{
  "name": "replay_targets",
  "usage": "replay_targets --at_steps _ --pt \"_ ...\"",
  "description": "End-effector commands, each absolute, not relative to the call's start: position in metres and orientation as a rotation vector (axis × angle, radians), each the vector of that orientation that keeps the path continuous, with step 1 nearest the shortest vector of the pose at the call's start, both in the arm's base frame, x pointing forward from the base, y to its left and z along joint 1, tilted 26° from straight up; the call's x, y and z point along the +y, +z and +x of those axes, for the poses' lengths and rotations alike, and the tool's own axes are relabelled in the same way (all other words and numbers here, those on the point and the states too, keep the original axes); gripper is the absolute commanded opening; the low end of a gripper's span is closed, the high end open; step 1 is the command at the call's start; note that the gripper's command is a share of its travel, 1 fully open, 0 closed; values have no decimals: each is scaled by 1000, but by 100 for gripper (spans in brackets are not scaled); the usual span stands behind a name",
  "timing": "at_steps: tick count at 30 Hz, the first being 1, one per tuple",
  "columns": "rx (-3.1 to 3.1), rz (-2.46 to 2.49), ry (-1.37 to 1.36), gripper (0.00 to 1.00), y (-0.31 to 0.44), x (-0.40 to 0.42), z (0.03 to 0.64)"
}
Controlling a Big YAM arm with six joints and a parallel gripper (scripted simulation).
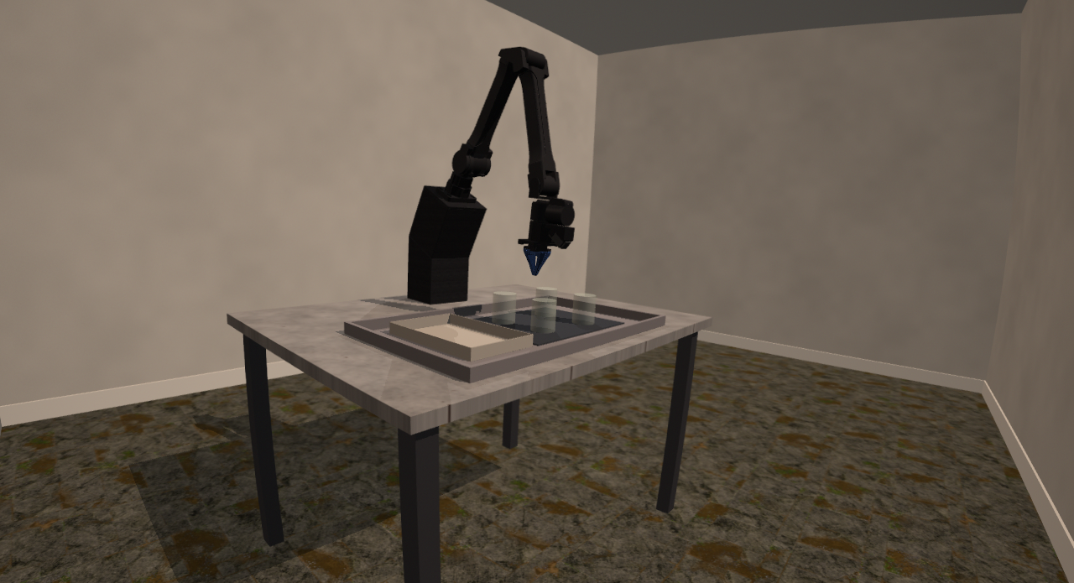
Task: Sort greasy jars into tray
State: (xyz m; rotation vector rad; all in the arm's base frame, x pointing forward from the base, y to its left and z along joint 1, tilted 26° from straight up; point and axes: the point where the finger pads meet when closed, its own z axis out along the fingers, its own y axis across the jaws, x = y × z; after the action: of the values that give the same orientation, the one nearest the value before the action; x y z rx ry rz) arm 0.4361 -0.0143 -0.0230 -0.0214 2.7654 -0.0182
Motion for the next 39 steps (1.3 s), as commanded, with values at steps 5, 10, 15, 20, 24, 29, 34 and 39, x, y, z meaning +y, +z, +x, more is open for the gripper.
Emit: replay_targets --at_steps 5,10,15,20,24,29,34,39 --pt "2692 -43 -29 0 2 -66 459" --pt "2692 -43 -29 0 -16 -67 467" --pt "2692 -43 -29 0 -33 -67 475" --pt "2692 -43 -29 0 -50 -67 484" --pt "2692 -43 -29 0 -67 -67 492" --pt "2692 -43 -29 0 -67 -67 492" --pt "2692 -43 -29 0 -67 -65 494" --pt "2692 -43 -29 0 -67 -65 494"
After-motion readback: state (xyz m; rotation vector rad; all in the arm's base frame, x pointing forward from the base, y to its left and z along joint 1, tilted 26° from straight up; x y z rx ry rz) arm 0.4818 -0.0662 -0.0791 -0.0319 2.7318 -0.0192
